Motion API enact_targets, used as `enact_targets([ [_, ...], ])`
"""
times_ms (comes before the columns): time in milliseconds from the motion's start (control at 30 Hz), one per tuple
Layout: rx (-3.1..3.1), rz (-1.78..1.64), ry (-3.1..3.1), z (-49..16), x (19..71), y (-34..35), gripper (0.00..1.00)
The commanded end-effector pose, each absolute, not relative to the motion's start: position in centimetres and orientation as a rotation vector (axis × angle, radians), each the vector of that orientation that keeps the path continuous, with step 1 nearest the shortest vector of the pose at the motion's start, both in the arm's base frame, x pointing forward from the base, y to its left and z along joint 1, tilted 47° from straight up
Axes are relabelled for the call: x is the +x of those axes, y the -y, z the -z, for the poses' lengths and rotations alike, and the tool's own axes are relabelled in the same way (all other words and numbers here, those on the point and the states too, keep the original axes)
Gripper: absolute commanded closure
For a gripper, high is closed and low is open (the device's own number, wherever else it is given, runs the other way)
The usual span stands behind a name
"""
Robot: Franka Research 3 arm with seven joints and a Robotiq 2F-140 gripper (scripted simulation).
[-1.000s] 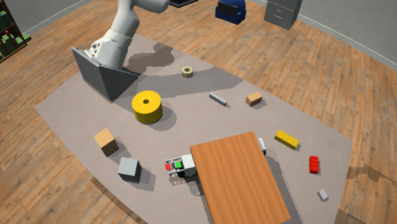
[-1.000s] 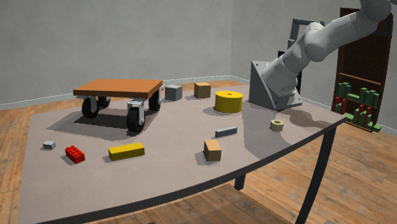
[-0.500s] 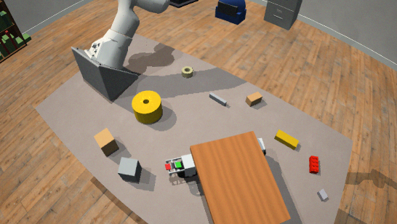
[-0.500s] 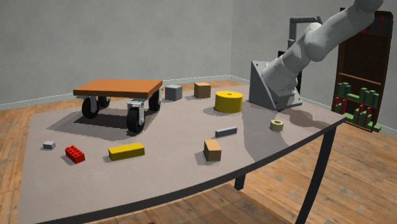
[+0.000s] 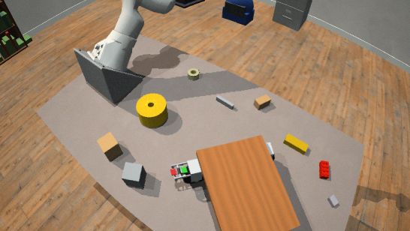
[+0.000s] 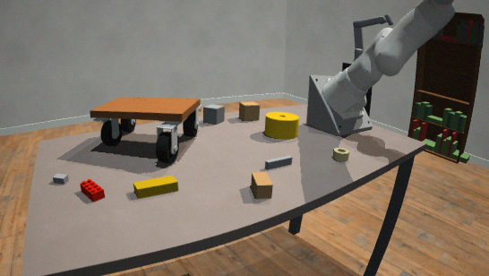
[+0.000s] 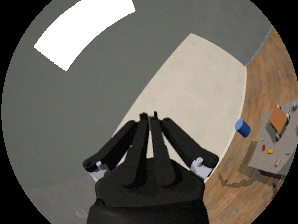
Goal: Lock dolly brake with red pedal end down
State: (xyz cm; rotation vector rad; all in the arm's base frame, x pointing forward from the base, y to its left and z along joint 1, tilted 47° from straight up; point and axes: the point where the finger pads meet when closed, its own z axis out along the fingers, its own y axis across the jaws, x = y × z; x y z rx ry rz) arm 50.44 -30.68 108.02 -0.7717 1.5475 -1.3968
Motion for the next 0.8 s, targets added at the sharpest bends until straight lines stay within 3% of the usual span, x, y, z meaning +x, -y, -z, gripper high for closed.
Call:
enact_targets([
  [0, -0.705, 1.188, -1.681, -102.6, 54.4, 32.7, 1.0],
  [167, -0.676, 1.024, -1.804, -97.9, 57.3, 34.4, 1.0],
  [267, -0.673, 1.015, -1.81, -91.1, 61.6, 36.3, 1.0],
  [300, -0.631, 0.834, -1.94, -89.1, 62.1, 36.7, 1.0],
  [433, -0.629, 0.831, -1.942, -82.7, 65.4, 37.8, 1.0],
  [467, -0.583, 0.663, -2.063, -80.6, 65.8, 38.1, 1.0],
  [667, -0.502, 0.446, -2.205, -70.2, 69.3, 38.8, 1.0],
  [733, -0.502, 0.446, -2.205, -70.2, 69.3, 38.8, 1.0],
  [767, -0.502, 0.446, -2.205, -65.4, 70.7, 38.8, 1.0],
])
